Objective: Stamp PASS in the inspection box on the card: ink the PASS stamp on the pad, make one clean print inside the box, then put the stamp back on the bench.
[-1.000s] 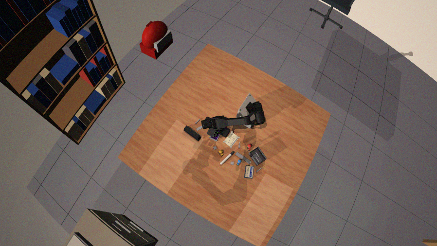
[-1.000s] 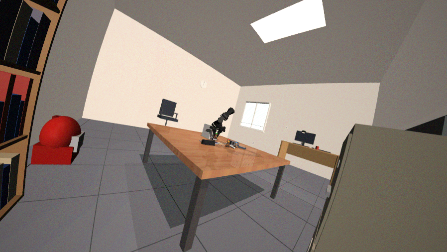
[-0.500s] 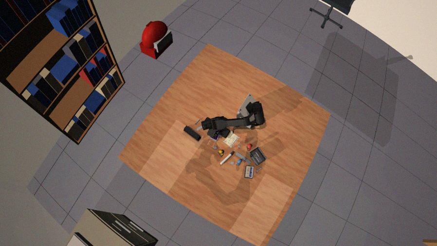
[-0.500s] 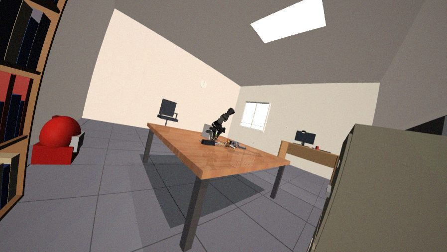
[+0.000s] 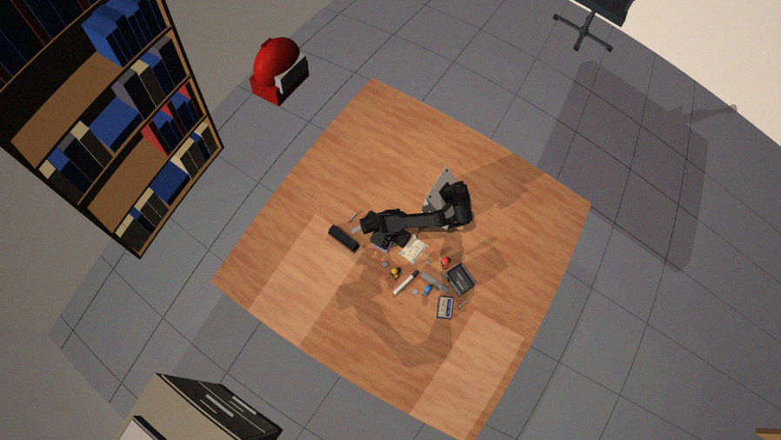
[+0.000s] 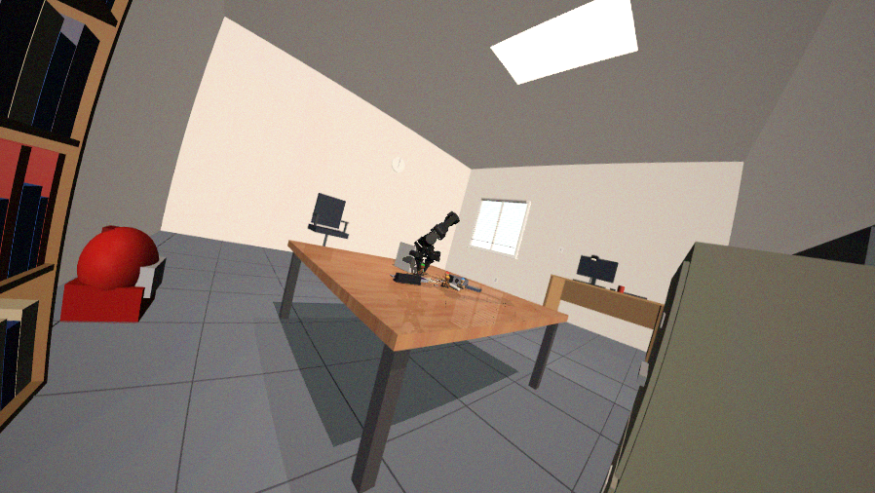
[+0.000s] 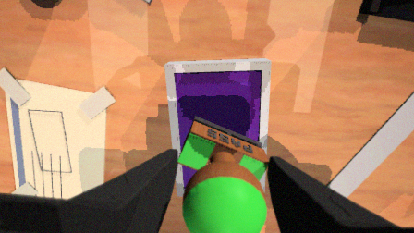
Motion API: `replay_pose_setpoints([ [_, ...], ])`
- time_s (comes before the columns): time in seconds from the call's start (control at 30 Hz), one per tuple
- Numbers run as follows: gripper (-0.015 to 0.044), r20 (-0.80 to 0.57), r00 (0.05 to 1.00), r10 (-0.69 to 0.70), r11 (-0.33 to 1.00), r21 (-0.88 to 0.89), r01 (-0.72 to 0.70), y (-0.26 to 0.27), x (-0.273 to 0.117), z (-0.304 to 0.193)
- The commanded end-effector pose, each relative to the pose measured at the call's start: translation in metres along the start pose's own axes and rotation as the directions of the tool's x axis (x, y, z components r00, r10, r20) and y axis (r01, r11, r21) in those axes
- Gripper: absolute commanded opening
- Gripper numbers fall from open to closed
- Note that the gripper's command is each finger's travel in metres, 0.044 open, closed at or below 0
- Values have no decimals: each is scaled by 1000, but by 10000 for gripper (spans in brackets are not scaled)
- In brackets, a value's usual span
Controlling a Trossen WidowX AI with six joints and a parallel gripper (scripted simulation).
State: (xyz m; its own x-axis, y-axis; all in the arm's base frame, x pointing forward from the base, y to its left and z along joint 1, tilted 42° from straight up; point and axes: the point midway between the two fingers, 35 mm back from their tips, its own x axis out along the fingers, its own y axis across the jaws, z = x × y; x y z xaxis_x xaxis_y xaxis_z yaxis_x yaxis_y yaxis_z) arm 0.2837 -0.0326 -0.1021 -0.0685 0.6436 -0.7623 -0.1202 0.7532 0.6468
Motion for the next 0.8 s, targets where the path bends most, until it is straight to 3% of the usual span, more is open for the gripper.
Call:
replay_pose_setpoints([
  [0.0, 0, 0, 1000, 8, 1000, 7, -8, 1, 5, -1],
  [0.77, 0, 0, 1000, 9, 1000, 0, -9, 1, 14, -2],
])
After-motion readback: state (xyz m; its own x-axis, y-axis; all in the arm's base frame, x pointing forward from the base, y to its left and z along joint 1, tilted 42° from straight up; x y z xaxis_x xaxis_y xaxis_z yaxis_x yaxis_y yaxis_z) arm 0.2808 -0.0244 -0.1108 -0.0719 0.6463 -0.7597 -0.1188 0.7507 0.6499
